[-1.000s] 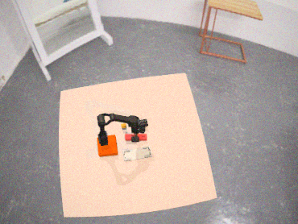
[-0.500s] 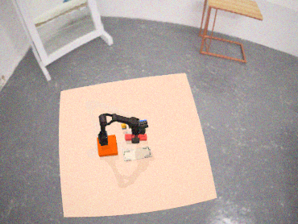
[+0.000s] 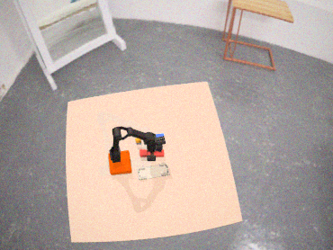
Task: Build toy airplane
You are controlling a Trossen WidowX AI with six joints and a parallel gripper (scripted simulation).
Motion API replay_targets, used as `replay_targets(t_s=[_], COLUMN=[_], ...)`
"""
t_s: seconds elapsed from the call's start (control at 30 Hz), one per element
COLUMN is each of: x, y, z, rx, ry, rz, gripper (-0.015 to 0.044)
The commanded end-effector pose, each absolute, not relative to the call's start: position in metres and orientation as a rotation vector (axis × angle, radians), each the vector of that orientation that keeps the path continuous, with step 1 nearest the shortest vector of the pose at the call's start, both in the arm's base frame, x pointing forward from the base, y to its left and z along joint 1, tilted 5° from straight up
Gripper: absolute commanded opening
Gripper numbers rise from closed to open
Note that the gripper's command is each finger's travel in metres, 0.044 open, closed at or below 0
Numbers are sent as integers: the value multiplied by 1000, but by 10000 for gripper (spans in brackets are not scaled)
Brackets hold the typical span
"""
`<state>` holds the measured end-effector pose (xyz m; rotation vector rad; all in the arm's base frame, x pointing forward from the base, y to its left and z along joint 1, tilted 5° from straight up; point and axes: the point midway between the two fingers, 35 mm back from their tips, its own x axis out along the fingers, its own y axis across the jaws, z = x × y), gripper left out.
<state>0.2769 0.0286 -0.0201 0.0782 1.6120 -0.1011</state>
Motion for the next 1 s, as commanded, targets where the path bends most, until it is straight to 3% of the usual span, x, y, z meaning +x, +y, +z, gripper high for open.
replay_targets(t_s=[0.0,0.23,0.47,0.63,0.97], x=[275,275,275,277,284], y=[27,27,27,28,29], z=[-25,-25,-25,-18,12], rx=[69,69,69,69,70], ry=[1620,1620,1620,1620,1619], rz=[-104,-104,-104,-104,-104], gripper=[361,177,131,0,0])
